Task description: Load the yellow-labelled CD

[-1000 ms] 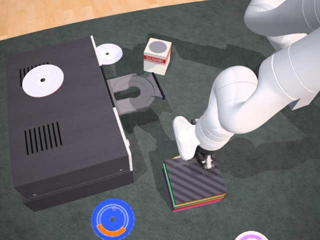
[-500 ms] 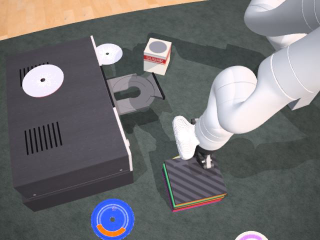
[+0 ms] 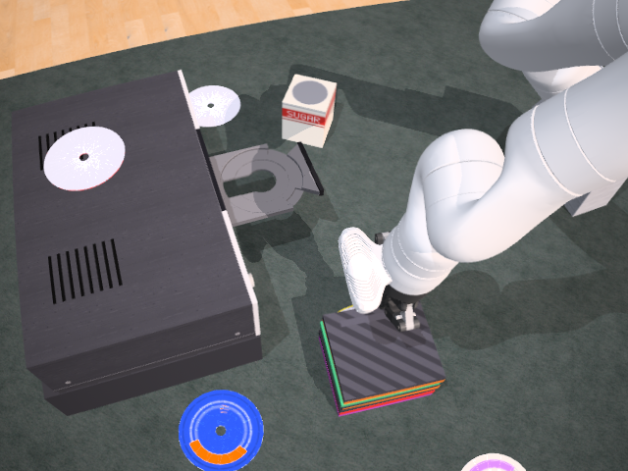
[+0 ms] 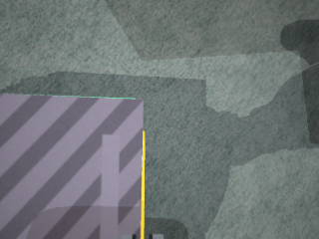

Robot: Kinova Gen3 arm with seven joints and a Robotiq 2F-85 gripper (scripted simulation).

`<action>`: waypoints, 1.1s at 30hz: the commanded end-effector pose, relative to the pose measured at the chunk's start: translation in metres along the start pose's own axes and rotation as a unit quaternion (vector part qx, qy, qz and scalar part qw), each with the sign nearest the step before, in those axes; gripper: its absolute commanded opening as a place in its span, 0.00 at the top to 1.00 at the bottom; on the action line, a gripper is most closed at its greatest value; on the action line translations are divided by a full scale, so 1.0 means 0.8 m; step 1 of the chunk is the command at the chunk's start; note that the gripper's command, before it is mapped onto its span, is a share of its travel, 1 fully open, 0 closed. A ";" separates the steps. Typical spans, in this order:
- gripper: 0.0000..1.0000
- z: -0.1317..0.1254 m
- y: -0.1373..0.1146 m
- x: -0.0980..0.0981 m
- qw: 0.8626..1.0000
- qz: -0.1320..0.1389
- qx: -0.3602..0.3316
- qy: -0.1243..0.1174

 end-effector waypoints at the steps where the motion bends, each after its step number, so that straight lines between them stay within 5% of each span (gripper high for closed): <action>1: 0.84 0.000 0.000 0.000 1.000 0.000 0.000 0.000; 33: 0.89 0.000 0.000 0.000 1.000 0.000 0.000 0.000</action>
Point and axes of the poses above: the point where the finger pads meet when closed, its own x axis back along the fingers, its own z axis across the jaws, y = z × x, the point moved 10 cm from there along x, back along the fingers
